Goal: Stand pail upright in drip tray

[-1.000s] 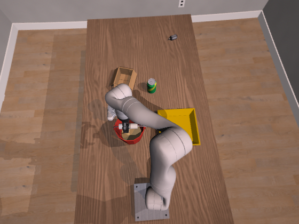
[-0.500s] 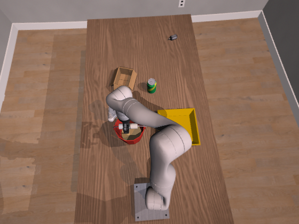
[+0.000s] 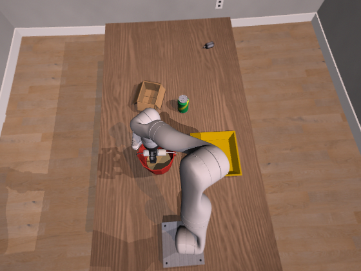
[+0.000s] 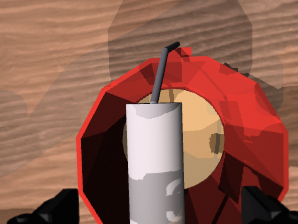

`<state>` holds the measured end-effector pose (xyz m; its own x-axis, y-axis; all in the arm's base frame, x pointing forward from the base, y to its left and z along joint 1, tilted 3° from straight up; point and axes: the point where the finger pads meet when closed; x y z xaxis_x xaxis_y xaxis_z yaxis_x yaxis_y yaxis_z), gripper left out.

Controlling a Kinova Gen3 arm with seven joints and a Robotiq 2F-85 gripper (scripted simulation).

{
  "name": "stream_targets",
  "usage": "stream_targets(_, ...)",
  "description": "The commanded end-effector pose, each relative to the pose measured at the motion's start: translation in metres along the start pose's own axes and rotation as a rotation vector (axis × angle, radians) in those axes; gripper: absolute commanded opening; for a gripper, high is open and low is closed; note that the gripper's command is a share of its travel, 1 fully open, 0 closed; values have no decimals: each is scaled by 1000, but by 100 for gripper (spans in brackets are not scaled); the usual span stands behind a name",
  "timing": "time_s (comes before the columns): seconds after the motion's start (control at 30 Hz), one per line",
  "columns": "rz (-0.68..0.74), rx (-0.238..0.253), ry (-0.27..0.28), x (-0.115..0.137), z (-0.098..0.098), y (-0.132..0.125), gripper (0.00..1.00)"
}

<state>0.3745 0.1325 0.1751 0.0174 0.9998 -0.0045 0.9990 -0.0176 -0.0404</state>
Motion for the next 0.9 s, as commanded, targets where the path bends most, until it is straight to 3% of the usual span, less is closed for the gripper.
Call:
stream_targets(0.0, -4, 9, -1, 1, 9, -2, 100)
stream_targets(0.43, -4, 9, -1, 1, 25, -2, 100)
stream_targets(0.87, -4, 9, -1, 1, 28, -2, 100)
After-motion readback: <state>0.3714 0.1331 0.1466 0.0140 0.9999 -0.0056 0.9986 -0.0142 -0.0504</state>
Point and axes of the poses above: the point where the finger pads meet when closed, its own z axis out along the fingers, its own y axis across the jaws, x = y × z
